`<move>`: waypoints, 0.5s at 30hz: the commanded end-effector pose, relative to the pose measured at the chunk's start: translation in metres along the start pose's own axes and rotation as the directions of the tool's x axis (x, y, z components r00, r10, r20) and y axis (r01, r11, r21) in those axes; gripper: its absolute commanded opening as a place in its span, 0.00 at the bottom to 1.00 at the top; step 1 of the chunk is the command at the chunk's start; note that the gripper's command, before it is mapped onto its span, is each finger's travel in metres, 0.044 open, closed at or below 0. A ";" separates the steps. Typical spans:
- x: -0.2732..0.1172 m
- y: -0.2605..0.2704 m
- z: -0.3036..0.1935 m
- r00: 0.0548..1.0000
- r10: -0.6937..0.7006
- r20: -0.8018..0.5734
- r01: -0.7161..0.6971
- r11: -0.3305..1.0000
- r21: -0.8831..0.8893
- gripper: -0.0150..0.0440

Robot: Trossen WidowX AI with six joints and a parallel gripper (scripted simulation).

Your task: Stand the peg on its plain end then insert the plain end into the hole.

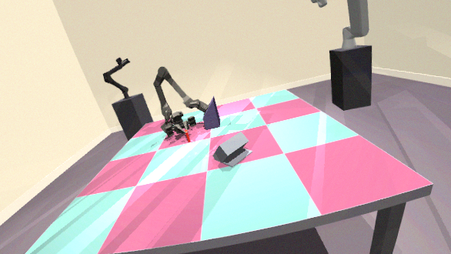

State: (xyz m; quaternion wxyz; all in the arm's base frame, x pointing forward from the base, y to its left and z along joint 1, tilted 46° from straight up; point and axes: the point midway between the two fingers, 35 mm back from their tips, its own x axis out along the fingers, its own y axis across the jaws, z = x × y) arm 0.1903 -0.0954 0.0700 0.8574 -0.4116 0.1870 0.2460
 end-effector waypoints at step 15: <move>-0.003 0.001 -0.003 1.000 -0.002 0.018 0.002 1.000 0.000 0.34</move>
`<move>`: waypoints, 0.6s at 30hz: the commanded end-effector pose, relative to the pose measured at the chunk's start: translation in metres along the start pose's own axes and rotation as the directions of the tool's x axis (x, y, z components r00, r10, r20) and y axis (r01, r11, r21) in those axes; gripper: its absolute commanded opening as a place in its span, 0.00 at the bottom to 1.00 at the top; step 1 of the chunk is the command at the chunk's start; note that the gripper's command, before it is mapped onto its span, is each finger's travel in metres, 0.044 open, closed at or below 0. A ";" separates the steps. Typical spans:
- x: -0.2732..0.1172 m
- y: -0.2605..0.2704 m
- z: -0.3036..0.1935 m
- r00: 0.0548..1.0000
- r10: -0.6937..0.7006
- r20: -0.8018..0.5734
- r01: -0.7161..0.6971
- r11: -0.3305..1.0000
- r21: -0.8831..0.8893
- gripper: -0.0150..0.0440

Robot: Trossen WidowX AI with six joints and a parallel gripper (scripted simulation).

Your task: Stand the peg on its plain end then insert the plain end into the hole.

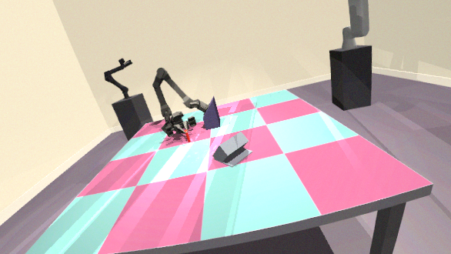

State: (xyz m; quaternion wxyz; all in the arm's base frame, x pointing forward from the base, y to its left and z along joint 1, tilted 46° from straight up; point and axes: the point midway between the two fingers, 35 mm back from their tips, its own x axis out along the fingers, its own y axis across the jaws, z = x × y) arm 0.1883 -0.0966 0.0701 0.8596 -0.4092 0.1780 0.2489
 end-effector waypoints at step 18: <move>-0.003 0.001 -0.003 1.000 -0.004 0.022 0.004 1.000 0.001 0.34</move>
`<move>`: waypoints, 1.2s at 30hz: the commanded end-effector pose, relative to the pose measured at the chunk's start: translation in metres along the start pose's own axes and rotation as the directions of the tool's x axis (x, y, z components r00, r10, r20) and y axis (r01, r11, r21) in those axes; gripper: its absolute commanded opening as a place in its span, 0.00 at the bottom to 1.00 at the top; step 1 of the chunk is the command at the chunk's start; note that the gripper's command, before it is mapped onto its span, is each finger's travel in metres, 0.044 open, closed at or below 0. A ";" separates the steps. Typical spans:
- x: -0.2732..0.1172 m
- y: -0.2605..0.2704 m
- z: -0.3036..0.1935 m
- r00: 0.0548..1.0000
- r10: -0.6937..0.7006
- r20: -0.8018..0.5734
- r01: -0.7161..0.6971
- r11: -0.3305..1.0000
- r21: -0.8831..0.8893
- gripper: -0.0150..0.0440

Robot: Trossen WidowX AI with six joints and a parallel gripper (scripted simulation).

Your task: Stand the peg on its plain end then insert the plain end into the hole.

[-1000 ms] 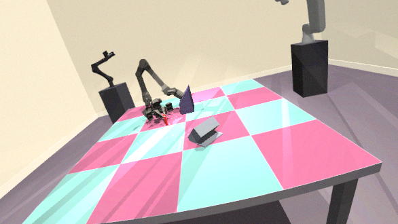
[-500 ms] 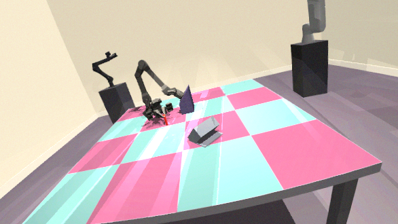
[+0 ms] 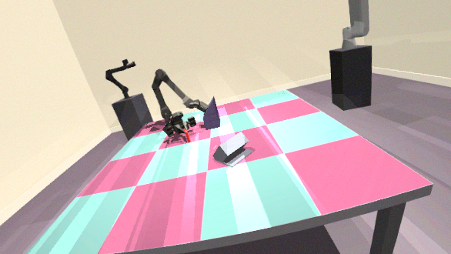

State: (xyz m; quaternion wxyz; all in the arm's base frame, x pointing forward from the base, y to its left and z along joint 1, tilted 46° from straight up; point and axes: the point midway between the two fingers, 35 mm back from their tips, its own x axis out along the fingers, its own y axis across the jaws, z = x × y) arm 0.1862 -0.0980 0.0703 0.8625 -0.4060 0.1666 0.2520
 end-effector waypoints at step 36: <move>-0.003 0.001 -0.002 0.999 -0.009 0.038 0.009 1.000 0.003 0.47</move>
